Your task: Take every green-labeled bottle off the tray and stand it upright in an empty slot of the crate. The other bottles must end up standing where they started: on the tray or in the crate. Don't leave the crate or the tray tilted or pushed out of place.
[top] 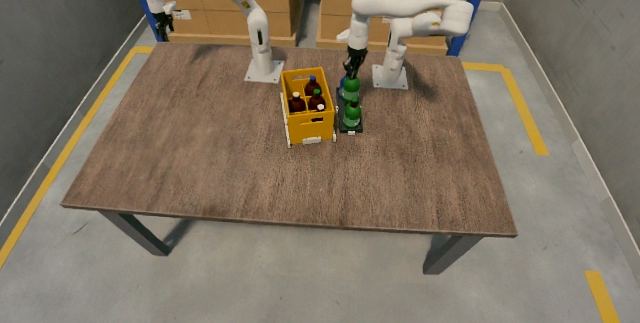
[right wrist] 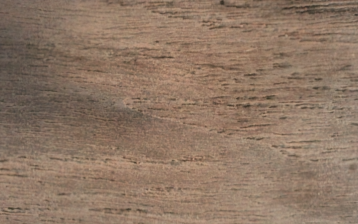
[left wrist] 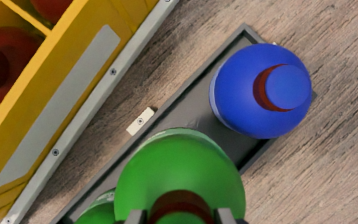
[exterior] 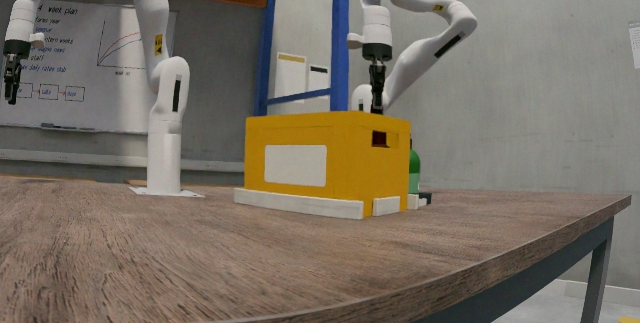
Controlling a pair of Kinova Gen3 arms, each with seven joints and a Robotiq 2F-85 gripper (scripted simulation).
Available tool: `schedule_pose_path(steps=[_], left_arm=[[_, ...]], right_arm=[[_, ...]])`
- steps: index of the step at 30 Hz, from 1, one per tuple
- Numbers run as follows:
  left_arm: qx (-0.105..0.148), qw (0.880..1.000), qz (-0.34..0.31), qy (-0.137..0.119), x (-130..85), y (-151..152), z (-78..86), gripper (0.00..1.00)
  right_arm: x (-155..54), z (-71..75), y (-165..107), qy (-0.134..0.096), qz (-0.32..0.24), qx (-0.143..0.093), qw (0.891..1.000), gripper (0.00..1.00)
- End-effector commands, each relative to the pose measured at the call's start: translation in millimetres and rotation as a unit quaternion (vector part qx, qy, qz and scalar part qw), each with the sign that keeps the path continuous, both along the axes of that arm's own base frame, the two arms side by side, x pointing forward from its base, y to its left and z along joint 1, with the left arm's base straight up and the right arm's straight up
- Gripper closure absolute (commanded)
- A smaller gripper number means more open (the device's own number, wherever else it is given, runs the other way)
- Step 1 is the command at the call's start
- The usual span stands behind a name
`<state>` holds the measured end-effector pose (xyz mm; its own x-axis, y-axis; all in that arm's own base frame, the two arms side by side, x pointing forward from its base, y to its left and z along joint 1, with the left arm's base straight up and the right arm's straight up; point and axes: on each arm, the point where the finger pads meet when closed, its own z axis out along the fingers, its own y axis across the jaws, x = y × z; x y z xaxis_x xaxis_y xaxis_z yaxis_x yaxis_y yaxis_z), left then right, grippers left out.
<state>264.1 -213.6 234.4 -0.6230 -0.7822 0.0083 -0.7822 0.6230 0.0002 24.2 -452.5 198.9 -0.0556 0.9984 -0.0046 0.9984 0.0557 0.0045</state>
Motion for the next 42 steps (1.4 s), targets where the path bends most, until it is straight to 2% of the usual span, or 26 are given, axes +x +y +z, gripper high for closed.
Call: schedule_pose_path(steps=[1, 27, 42], left_arm=[[0.001, 1.000, -0.001, -0.001, 0, 1, 3.5, 0.638], [0.001, 1.000, -0.001, -0.001, 0, 1, 9.4, 0.638], [0.001, 1.000, -0.001, -0.001, 0, 1, 26.3, 0.638]], right_arm=[[-2, 1.2, 3, 0.002, -0.004, 0.002, 1.000, 0.002], [-2, 1.2, 3, 0.002, -0.004, 0.002, 1.000, 0.002], [-2, 1.2, 3, 0.002, -0.004, 0.002, 1.000, 0.002]])
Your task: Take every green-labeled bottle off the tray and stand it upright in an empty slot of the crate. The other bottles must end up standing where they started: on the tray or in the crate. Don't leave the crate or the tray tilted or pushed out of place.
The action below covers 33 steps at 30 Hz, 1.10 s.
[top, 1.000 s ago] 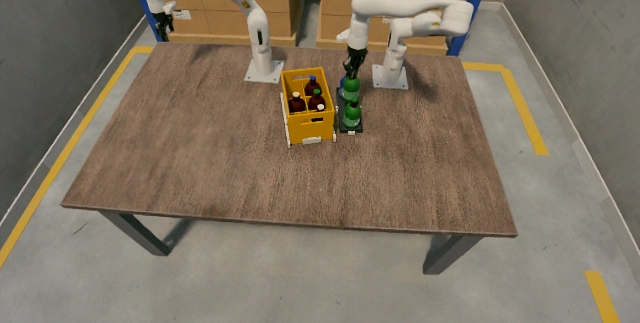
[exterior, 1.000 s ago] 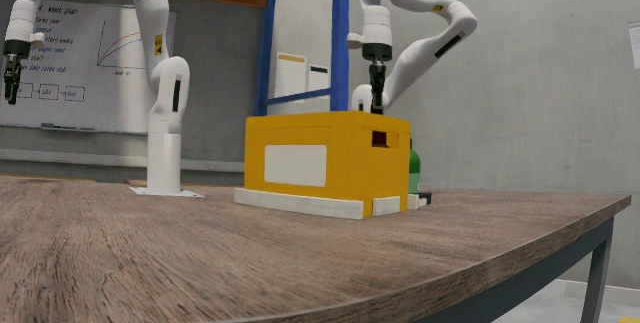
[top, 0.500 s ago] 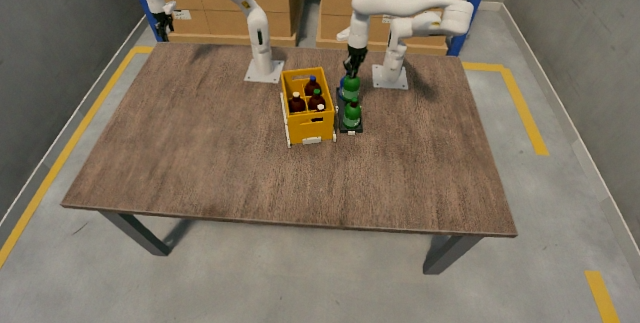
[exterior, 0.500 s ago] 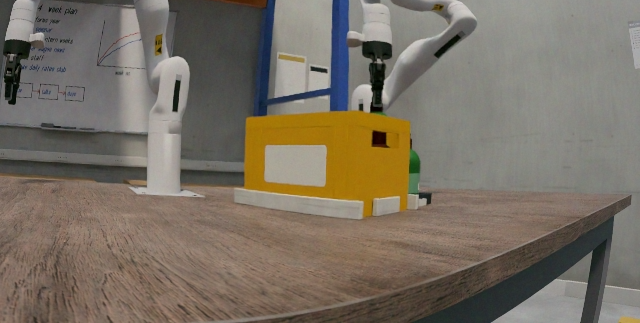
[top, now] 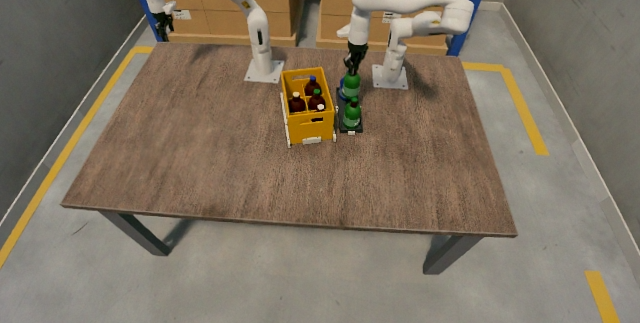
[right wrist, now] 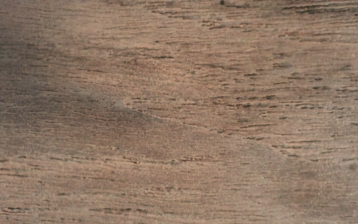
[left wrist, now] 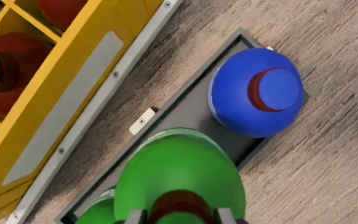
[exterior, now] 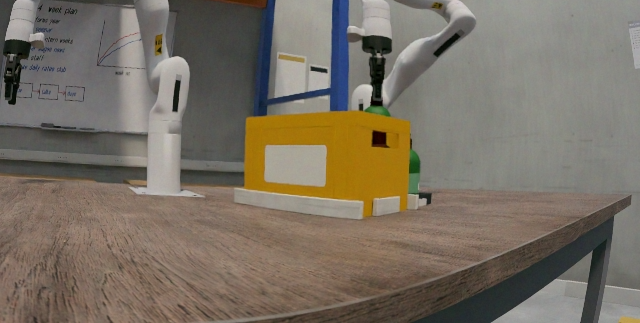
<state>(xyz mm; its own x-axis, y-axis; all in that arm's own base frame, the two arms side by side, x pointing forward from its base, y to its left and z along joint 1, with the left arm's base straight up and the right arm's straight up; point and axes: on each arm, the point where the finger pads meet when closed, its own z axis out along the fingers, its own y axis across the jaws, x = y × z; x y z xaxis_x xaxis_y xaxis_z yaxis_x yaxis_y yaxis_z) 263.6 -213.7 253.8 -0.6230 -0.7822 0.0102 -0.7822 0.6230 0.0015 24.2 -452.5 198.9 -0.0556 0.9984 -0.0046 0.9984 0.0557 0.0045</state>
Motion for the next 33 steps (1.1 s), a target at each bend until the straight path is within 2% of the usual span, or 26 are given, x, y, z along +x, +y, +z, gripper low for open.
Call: schedule_pose_path(steps=[1, 17, 33], left_arm=[[0.001, 1.000, -0.001, -0.002, 0, 1, 6.9, 0.638], [0.001, 1.000, -0.001, -0.002, 0, 1, 21.4, 0.638], [0.001, 1.000, -0.001, -0.002, 0, 1, 24.1, 0.638]], right_arm=[[-2, 1.2, 3, 0.002, -0.004, 0.002, 1.000, 0.002], [-2, 1.2, 3, 0.002, -0.004, 0.002, 1.000, 0.002], [-2, 1.2, 3, 0.002, -0.004, 0.002, 1.000, 0.002]])
